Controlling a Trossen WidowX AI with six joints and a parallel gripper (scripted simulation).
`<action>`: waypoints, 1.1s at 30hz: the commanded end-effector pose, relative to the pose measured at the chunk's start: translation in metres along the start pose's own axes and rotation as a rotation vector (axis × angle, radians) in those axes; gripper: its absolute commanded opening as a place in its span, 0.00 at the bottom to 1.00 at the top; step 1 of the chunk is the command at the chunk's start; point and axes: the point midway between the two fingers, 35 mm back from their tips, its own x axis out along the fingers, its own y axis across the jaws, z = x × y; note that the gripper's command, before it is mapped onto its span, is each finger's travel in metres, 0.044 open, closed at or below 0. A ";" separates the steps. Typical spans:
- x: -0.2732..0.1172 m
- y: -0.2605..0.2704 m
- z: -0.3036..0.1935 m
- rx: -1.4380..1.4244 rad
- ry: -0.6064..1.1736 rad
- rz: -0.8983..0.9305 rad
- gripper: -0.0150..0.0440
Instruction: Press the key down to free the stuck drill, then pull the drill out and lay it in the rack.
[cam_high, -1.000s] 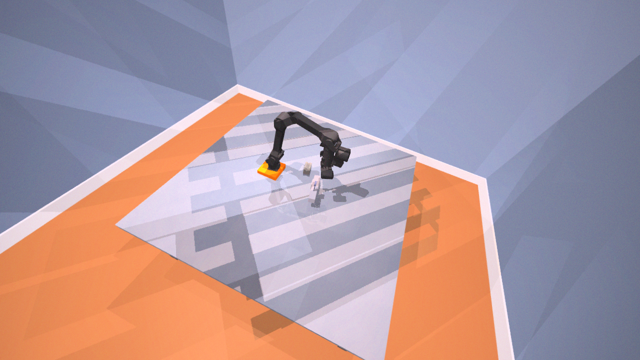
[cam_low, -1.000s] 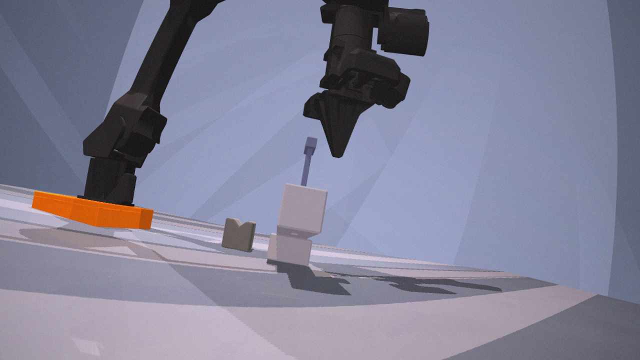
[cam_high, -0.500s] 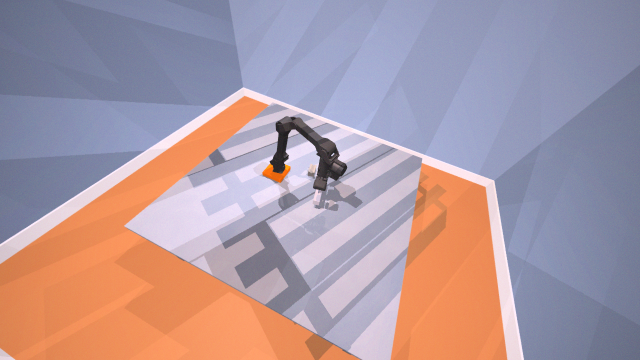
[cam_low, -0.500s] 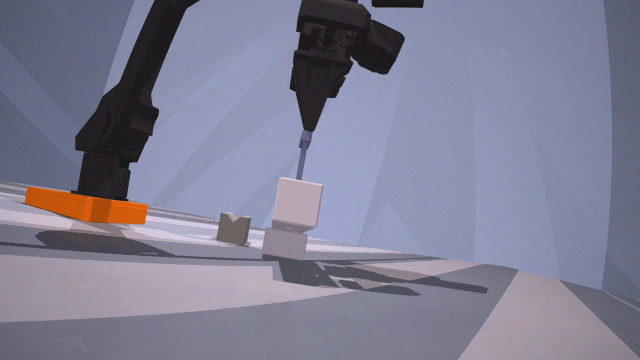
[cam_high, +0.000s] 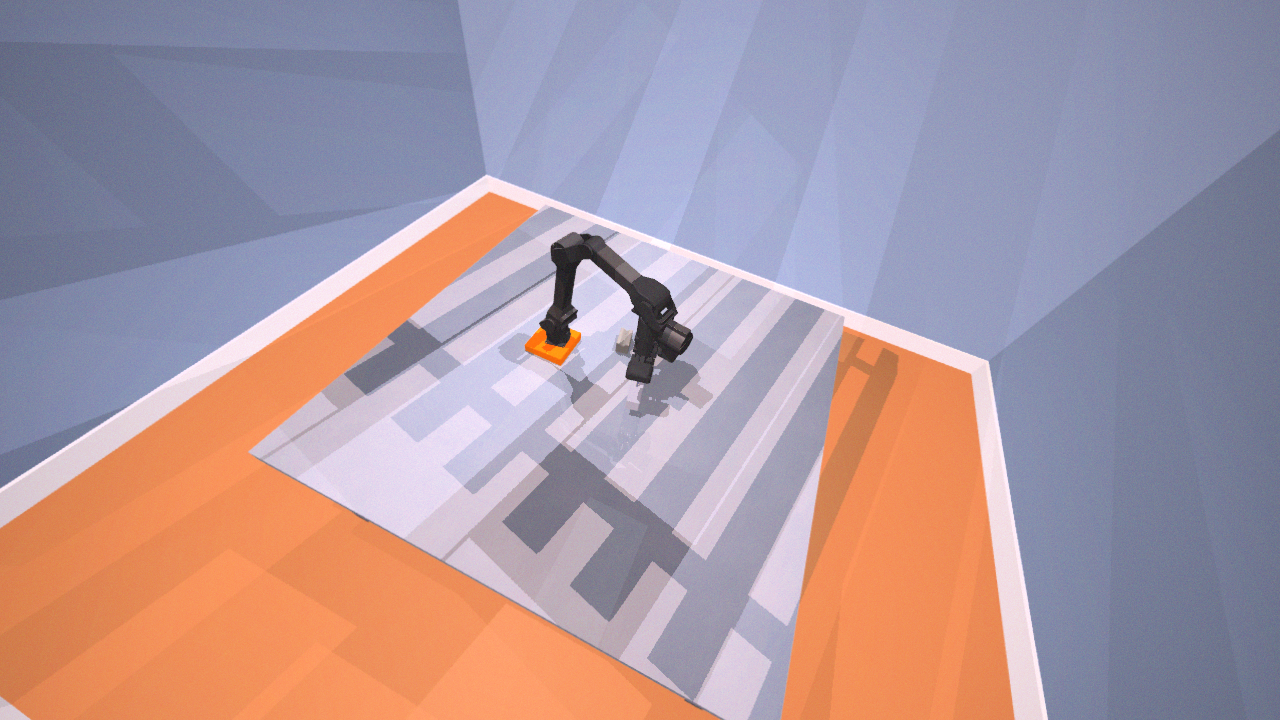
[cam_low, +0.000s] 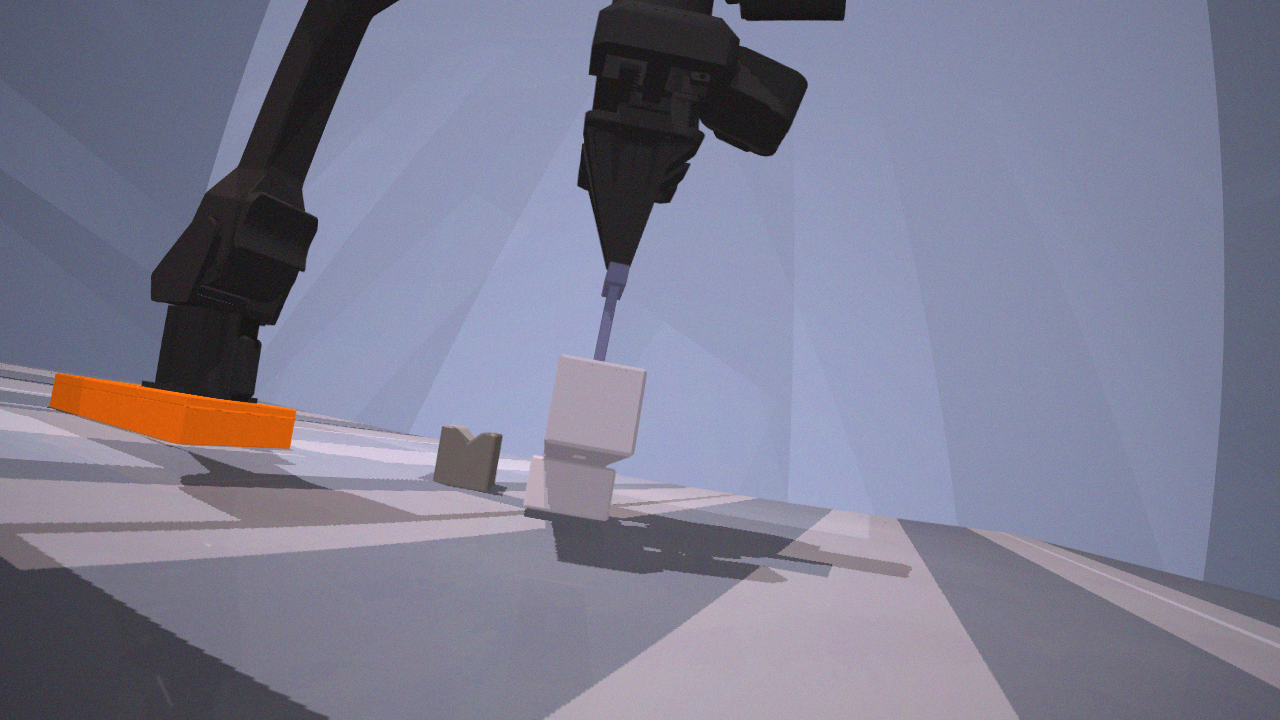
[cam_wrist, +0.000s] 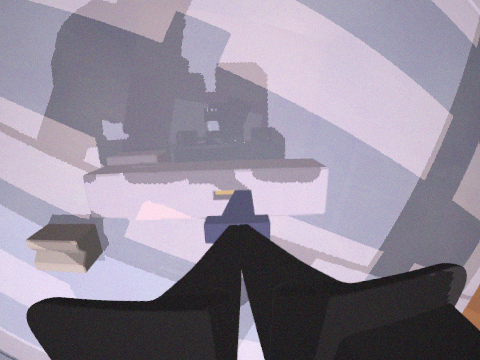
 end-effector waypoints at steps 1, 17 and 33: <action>0.006 -0.001 0.000 -0.003 0.010 0.002 0.25; 0.011 -0.001 -0.001 -0.003 0.010 0.002 0.25; 0.015 -0.003 -0.005 -0.003 0.010 0.002 0.25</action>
